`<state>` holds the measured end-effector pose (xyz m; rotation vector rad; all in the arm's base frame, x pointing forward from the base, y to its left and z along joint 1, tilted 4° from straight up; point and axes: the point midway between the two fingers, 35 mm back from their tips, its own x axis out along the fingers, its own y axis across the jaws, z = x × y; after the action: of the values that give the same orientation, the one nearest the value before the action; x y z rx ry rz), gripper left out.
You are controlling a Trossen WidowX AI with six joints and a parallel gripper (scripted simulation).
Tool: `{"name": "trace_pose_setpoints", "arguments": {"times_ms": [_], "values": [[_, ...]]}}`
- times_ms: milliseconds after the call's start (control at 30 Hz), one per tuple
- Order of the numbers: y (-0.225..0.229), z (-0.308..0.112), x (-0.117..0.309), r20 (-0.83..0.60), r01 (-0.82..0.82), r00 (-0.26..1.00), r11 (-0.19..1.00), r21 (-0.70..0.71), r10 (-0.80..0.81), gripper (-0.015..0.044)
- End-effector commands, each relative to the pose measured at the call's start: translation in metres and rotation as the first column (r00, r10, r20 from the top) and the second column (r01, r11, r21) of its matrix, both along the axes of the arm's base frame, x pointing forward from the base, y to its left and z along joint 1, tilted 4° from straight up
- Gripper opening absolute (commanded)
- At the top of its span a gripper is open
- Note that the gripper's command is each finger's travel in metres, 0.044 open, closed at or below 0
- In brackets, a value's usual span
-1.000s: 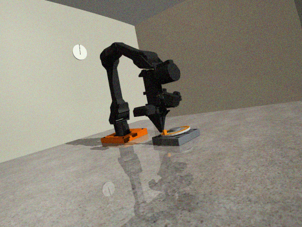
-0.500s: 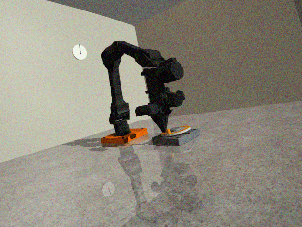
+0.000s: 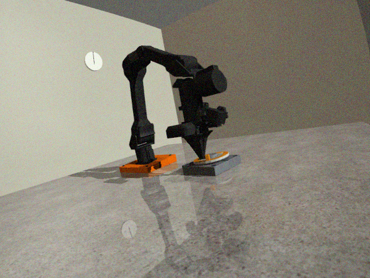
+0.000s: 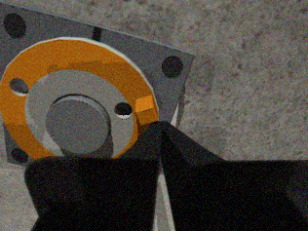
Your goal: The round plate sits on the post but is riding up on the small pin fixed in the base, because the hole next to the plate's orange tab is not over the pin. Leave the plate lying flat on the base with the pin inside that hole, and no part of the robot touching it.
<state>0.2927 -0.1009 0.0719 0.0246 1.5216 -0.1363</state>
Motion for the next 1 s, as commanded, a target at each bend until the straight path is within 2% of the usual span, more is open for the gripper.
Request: {"name": "trace_pose_setpoints", "arguments": {"times_ms": [0, 967], "values": [[0.002, 0.001, 0.007, 0.003, -0.001, 1.0, 1.0, 0.003, 0.001, 0.0], [0.018, 0.004, 0.04, 0.006, -0.001, 1.0, 1.0, 0.005, 0.001, 0.0]]}}
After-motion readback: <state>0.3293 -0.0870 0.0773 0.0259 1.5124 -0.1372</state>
